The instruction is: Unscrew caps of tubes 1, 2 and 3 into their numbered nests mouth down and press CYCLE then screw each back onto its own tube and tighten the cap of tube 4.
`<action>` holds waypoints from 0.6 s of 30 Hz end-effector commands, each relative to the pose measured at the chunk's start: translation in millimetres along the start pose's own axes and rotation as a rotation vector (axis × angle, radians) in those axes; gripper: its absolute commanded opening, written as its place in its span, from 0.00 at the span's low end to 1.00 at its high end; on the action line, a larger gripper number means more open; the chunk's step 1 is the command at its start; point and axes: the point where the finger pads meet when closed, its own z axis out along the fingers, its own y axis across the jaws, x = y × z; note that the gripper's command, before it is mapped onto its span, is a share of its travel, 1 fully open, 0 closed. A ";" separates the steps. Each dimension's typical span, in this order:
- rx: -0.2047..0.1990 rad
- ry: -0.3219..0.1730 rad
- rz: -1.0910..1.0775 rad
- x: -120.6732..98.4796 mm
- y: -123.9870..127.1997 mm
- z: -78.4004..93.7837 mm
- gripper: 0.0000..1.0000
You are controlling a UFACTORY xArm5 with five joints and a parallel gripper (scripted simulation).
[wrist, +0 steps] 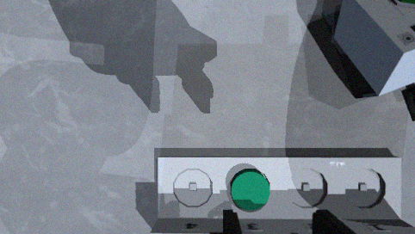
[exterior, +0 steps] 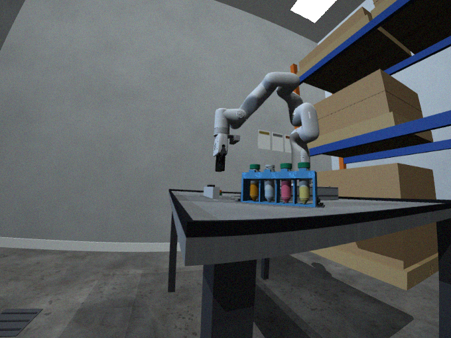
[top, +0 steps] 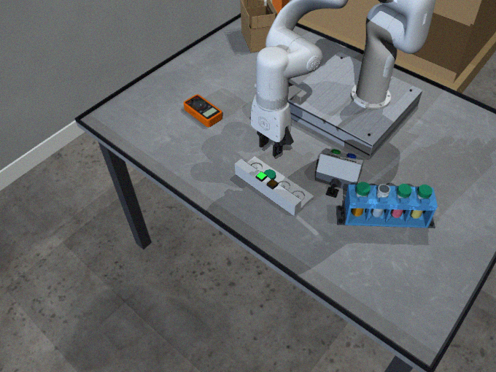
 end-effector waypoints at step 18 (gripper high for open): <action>-0.016 -0.008 0.000 -4.9 1.0 93.3 0.46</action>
